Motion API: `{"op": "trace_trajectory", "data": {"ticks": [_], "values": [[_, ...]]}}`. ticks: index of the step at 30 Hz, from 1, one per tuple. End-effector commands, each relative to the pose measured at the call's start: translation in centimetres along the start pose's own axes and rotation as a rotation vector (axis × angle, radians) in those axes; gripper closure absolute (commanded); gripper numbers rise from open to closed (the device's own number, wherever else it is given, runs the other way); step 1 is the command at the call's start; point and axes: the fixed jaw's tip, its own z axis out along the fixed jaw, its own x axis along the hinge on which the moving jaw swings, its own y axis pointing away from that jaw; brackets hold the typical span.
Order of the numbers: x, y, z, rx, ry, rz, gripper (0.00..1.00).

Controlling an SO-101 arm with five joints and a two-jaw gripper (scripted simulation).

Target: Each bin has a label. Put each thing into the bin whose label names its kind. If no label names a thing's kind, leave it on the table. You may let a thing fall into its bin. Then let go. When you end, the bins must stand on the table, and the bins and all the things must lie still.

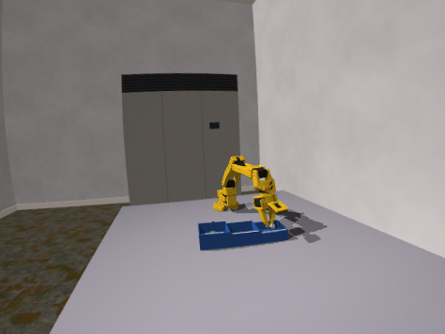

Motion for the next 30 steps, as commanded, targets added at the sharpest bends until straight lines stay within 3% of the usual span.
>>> {"op": "trace_trajectory", "data": {"ticks": [1, 20, 30], "values": [[-1.10, 0.37, -1.44, -0.005, -0.074, -0.005, 1.00], [-1.02, 0.37, -1.04, -0.005, -0.074, -0.005, 1.00], [-1.02, 0.37, -1.04, -0.005, -0.074, -0.005, 0.93]]}}
